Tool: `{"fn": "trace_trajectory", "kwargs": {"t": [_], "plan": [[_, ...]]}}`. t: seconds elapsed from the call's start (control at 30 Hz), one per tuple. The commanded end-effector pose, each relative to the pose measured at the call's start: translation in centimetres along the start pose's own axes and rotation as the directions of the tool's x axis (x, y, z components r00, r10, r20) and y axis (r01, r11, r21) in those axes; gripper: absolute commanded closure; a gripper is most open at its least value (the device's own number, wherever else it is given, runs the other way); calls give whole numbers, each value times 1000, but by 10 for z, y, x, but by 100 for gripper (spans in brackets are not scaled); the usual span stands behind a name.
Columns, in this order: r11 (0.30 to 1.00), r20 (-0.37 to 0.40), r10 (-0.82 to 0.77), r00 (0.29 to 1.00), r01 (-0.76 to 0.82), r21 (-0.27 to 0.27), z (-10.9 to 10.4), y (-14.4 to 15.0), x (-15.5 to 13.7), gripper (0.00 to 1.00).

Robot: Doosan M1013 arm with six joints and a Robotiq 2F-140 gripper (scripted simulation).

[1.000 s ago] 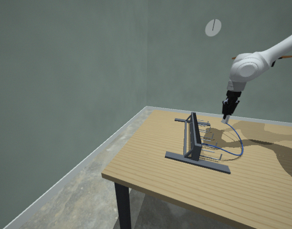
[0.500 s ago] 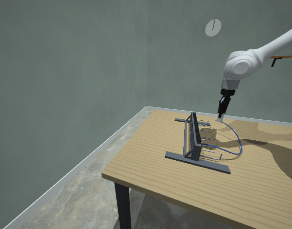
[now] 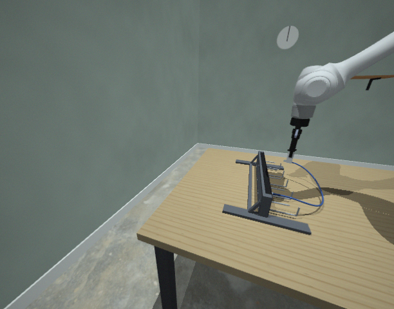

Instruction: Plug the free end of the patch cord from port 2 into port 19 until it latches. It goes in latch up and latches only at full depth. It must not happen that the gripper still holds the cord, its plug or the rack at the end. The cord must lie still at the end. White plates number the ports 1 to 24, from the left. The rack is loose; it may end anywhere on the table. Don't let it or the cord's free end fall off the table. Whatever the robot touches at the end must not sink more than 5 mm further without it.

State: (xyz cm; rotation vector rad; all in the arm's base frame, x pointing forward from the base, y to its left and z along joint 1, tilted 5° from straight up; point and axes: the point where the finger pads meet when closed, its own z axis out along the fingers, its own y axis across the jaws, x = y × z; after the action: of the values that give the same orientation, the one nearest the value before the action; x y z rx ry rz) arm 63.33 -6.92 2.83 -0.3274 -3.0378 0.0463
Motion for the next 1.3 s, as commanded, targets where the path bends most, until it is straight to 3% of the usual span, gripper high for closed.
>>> {"fn": "trace_trajectory", "kwargs": {"t": [0.0, 0.47, 1.27], "plan": [[999, -1, -44, 999, 44, -3, -1, 3, -4, 100], [975, -1, -224, 975, 224, -3, -7, 16, -22, 100], [963, -1, -271, 963, 271, -3, -9, 19, -27, 100]]}}
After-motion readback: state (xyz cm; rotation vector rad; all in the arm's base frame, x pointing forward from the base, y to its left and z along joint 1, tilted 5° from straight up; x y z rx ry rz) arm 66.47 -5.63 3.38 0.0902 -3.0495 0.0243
